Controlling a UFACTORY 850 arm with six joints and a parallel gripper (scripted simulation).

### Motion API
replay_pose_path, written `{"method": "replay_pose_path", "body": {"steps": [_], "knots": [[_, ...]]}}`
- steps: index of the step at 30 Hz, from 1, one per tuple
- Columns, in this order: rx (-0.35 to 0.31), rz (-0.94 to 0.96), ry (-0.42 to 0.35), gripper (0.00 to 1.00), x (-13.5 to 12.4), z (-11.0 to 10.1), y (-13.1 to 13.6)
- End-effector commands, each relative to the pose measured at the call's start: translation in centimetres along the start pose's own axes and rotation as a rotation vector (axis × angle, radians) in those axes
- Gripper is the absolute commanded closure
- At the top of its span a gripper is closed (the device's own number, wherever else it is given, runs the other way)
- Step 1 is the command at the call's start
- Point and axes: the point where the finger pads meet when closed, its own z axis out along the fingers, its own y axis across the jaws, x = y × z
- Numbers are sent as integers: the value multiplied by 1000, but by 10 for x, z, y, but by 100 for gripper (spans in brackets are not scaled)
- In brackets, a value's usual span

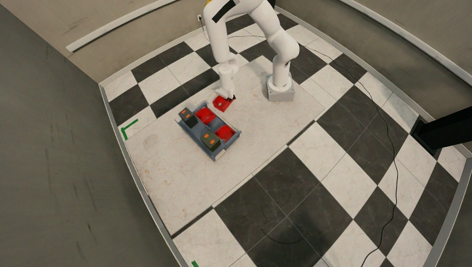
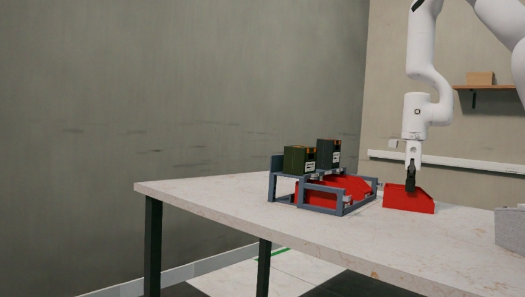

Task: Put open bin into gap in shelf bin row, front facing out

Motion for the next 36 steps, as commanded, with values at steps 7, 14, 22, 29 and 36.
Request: {"method": "replay_pose_path", "body": {"steps": [7,14,22,29,36], "knots": [[-2,1,10,71,1,10,0],[-2,1,10,71,1,10,0],[-2,1,10,71,1,24,0],[-2,1,10,71,1,24,0],[-3,1,9,71,0,28,0]]}}
